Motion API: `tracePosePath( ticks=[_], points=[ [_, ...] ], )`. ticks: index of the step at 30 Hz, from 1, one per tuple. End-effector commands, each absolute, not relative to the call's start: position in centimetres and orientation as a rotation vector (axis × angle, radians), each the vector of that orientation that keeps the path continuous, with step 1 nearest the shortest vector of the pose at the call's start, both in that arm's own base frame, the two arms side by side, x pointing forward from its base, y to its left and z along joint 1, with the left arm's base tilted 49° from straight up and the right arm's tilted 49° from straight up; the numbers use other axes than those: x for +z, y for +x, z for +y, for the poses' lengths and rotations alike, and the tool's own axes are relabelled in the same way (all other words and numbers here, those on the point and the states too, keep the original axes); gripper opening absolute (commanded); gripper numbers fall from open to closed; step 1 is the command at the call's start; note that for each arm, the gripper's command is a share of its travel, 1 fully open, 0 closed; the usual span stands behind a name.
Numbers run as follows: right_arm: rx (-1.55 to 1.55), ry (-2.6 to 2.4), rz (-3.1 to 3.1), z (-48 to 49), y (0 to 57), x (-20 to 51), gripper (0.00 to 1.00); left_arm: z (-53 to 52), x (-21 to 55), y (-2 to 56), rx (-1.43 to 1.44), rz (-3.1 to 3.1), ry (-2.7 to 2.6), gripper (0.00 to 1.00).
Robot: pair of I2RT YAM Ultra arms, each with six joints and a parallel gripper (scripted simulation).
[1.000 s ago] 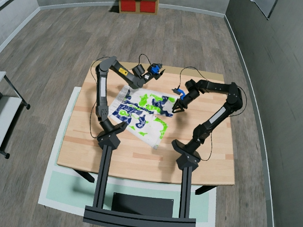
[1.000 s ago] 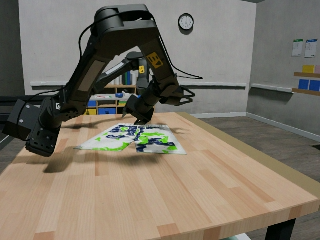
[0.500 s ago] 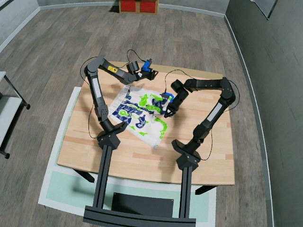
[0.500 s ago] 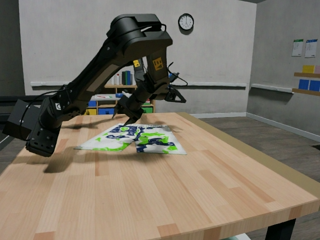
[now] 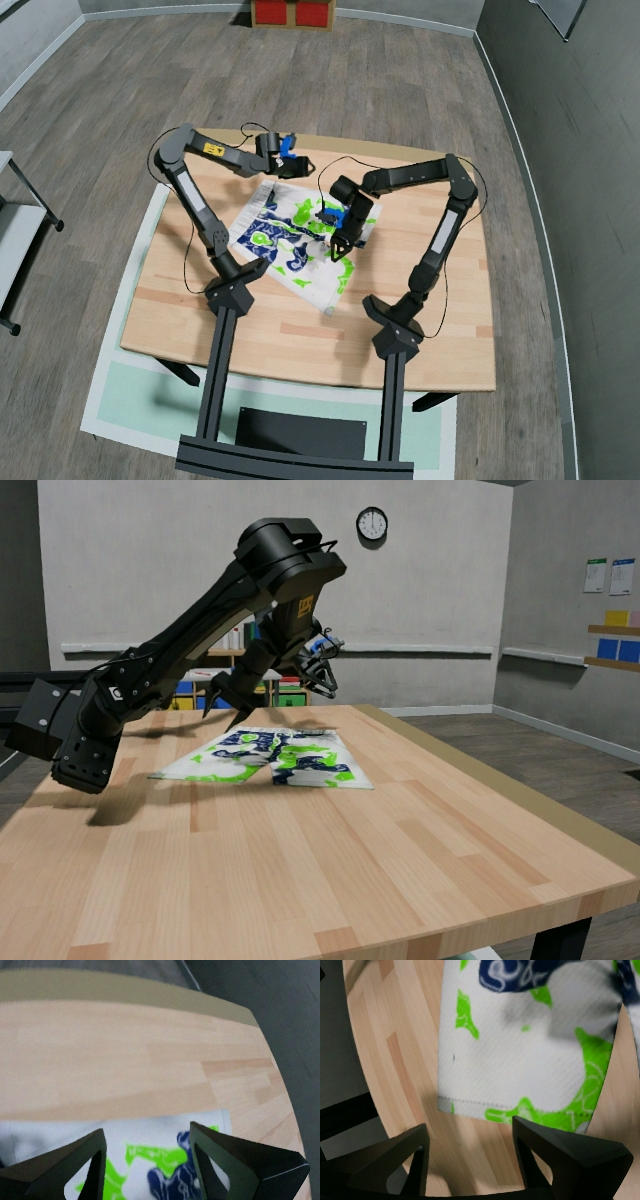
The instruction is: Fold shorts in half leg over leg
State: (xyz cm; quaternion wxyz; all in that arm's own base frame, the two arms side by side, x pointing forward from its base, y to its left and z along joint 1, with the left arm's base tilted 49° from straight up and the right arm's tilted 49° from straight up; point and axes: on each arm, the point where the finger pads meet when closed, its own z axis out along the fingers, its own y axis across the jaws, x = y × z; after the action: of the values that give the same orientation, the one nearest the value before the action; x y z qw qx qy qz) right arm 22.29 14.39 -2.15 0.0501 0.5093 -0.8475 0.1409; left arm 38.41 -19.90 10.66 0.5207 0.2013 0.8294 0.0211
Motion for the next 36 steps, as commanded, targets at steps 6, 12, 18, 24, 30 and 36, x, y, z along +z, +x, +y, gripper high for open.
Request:
tracePosePath(
  ticks=[6, 12, 18, 24, 30, 36],
  points=[
    [0.672, 1.474, -2.642, 17.0, 21.3, -4.5, 0.56, -14.1, 9.7, 33.6, 0.037, 2.245, 0.026, 0.56],
    [0.795, 1.444, -2.629, 17.0, 20.2, -5.8, 0.56, -11.3, 9.1, 31.1, 0.063, 2.285, -0.17, 0.56],
    [0.969, 1.419, -2.661, 17.7, 19.2, -7.5, 0.56, -7.1, 8.2, 27.4, 0.117, 2.29, -0.457, 0.56],
    [1.147, 1.403, -2.694, 17.9, 18.4, -8.7, 0.56, -3.7, 8.3, 24.4, 0.145, 2.217, -0.728, 0.56],
    [1.235, 1.421, -2.709, 18.0, 17.2, -10.2, 0.56, 0.0, 6.8, 20.8, 0.257, 2.18, -0.873, 0.56],
    [1.391, 1.445, -2.736, 18.0, 16.4, -11.1, 0.56, 2.5, 7.8, 18.9, 0.246, 2.035, -1.076, 0.56]
  ],
)
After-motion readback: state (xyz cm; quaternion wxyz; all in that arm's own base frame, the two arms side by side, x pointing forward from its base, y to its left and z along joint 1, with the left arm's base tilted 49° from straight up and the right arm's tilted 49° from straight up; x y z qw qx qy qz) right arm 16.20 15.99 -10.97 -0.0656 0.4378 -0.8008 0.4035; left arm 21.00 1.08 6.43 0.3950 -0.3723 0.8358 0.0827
